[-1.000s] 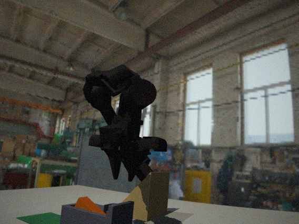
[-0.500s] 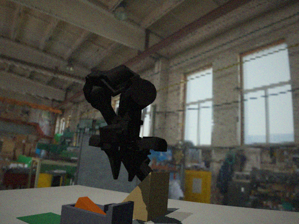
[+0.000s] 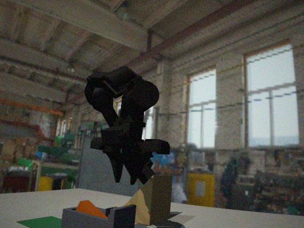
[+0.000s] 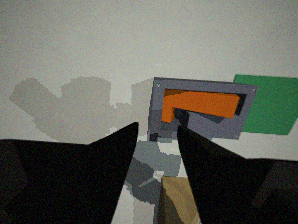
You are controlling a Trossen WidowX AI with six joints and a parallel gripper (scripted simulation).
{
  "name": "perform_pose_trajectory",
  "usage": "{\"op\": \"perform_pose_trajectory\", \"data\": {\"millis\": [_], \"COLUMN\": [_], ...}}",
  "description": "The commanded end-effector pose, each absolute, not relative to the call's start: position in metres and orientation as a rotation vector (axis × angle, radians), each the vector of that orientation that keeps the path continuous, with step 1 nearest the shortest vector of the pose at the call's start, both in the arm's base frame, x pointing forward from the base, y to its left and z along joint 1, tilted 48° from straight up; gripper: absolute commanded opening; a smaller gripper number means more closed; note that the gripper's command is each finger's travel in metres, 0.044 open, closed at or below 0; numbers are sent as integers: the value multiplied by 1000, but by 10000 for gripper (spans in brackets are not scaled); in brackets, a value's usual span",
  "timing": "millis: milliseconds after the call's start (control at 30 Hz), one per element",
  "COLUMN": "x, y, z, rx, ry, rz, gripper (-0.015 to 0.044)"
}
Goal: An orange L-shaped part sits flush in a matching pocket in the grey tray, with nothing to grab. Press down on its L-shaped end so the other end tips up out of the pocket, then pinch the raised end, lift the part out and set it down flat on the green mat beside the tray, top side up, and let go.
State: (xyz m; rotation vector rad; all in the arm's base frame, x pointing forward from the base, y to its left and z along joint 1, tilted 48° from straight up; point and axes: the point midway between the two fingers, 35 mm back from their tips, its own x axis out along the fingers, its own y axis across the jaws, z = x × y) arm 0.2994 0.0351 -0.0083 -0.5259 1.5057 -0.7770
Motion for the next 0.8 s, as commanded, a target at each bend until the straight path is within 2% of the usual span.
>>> {"op": "perform_pose_trajectory", "data": {"millis": [0,167,367,767], "x": [300,299,291,290], "y": [35,29,-17,-22], "z": [-9,-14,-52,-57], "rx": [-529,-525,-521,-521], "ry": [1506,1506,1512,1512], "rz": [-775,-777,-788,-788], "gripper": [180,180,180,180]}}
